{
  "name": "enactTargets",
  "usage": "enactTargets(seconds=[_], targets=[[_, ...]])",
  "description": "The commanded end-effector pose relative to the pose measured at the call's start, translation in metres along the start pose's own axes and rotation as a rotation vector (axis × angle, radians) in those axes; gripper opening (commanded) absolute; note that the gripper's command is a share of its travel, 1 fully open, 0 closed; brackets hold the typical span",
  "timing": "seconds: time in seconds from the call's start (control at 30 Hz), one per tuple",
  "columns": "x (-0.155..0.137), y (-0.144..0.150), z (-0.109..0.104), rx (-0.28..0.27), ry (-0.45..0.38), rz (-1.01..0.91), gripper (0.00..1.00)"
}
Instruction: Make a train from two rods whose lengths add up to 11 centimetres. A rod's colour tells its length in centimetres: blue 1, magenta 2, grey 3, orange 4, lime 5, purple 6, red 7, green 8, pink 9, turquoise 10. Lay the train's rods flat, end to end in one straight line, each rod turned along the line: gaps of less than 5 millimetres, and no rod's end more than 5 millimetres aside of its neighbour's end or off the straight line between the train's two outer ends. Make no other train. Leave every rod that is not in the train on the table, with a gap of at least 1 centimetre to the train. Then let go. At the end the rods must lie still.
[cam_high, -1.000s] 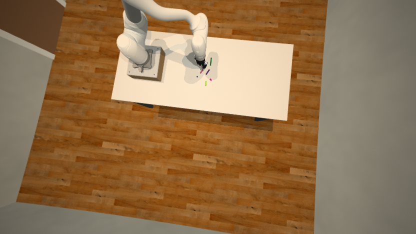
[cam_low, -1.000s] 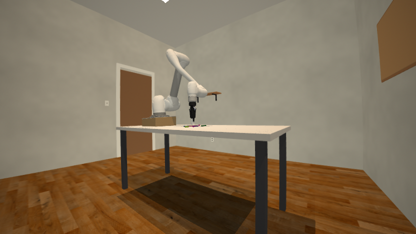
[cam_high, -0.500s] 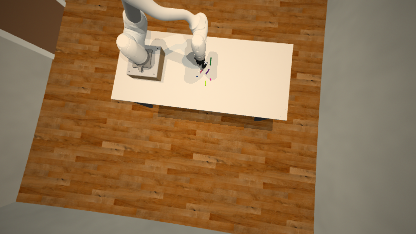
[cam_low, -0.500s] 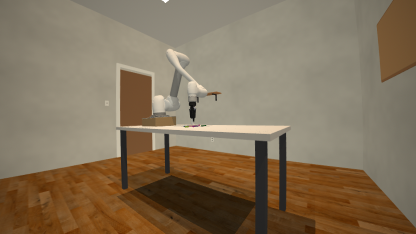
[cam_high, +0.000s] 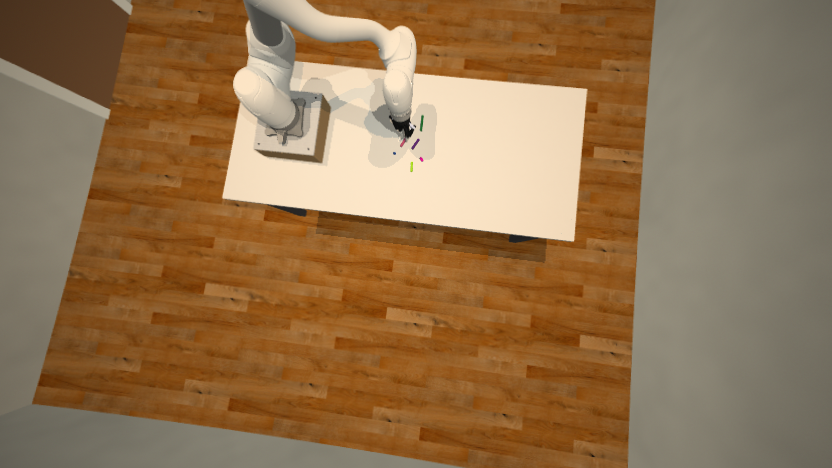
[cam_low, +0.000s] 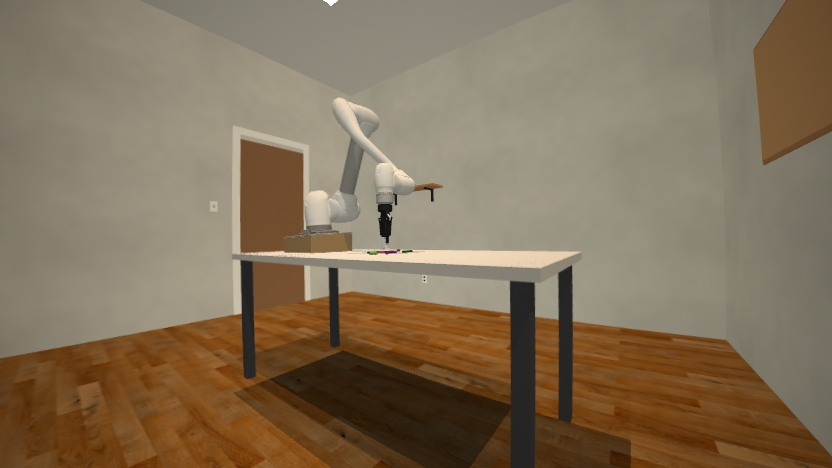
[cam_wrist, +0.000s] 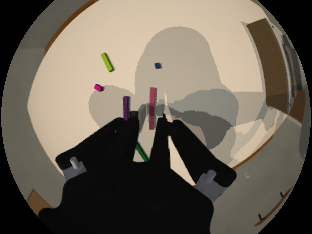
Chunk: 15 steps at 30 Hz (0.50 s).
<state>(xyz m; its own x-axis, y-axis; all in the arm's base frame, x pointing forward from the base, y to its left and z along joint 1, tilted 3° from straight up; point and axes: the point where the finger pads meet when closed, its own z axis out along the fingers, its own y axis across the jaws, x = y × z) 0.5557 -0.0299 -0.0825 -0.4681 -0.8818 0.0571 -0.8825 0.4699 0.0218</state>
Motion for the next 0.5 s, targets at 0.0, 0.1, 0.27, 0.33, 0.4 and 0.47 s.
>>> enactTargets(seconds=[0.0,0.1,0.27,0.33,0.4,0.47], targets=[[0.000,0.000,0.001,0.000,0.000,0.000,0.15],[0.000,0.000,0.003,0.000,0.000,0.000,0.15],[0.000,0.000,0.008,0.000,0.000,0.000,0.15],[0.000,0.000,0.010,0.000,0.000,0.000,0.15],[0.000,0.000,0.012,0.000,0.000,0.000,0.15],[0.000,0.000,0.013,0.000,0.000,0.000,0.15]])
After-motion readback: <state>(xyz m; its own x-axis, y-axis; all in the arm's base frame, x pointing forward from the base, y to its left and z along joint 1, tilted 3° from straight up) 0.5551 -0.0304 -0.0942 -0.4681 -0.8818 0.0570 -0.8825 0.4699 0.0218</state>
